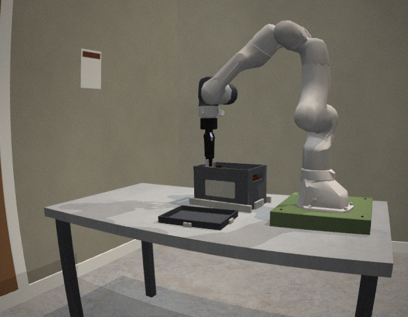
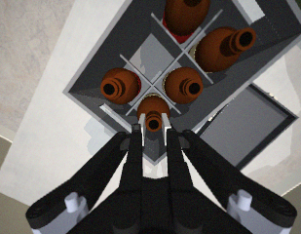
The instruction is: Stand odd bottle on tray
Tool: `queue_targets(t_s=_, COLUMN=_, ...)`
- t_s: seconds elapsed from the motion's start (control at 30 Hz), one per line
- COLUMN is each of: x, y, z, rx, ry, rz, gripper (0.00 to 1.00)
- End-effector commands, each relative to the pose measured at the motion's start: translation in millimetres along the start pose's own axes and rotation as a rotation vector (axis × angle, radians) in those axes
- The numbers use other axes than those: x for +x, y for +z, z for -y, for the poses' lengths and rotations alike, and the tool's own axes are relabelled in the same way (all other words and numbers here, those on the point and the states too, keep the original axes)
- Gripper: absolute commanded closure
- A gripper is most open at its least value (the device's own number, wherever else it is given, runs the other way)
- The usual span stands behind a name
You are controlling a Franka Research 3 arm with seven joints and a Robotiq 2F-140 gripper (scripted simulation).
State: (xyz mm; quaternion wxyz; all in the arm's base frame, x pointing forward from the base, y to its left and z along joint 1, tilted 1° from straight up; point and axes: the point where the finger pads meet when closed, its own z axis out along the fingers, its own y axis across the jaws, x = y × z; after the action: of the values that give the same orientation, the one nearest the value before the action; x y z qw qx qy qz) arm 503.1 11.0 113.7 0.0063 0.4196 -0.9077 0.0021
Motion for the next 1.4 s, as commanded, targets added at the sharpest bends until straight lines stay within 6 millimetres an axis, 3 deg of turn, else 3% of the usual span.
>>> queue_targets(t_s=0.0, x=0.7, y=1.3, z=-0.2, rx=0.001, ry=0.003, rz=-0.002, gripper=0.9)
queue_targets(t_s=1.17, x=0.7, y=1.3, z=-0.2, rx=0.001, ry=0.003, rz=-0.002, gripper=0.9)
queue_targets(t_s=1.2, x=0.7, y=1.3, z=-0.2, rx=0.001, ry=0.003, rz=-0.002, gripper=0.56)
queue_targets(t_s=1.37, x=0.7, y=1.3, z=-0.2, rx=0.001, ry=0.003, rz=-0.002, gripper=0.56)
